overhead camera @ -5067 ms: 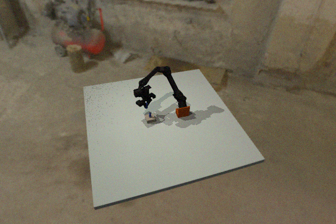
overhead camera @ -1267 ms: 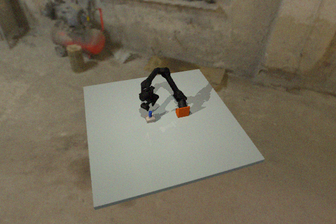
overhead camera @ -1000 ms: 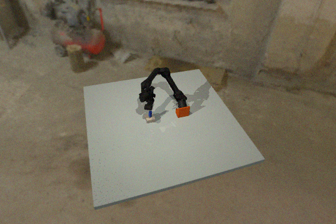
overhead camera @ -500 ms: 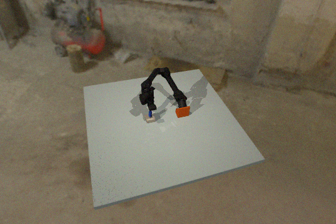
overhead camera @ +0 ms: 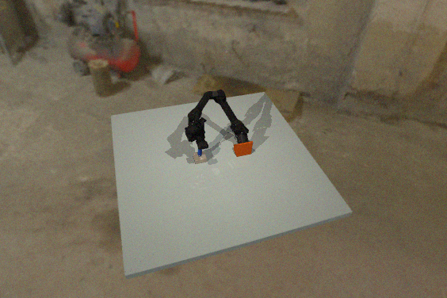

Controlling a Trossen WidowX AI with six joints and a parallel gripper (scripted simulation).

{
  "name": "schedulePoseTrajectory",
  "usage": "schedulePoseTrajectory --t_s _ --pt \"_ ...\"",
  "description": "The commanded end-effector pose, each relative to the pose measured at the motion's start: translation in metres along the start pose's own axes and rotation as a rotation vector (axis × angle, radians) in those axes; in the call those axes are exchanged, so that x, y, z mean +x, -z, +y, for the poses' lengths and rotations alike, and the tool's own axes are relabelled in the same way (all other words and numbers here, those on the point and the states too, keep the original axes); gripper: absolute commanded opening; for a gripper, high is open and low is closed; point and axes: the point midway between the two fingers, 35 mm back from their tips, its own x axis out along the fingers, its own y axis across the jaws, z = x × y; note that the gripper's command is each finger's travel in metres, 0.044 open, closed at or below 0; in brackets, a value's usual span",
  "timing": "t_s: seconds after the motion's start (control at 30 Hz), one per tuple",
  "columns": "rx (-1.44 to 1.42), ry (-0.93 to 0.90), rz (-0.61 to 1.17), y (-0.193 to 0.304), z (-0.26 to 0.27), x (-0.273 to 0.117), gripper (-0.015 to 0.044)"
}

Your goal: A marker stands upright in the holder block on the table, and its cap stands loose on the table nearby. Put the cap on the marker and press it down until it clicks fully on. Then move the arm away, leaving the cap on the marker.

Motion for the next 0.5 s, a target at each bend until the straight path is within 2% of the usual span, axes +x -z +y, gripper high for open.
schedulePoseTrajectory --t_s 0.0,0.47 --pt "-0.005 0.005 -0.004 0.001 -0.001 0.006 0.0" --pt "0.002 -0.001 -0.006 -0.001 0.0 0.017 0.0"
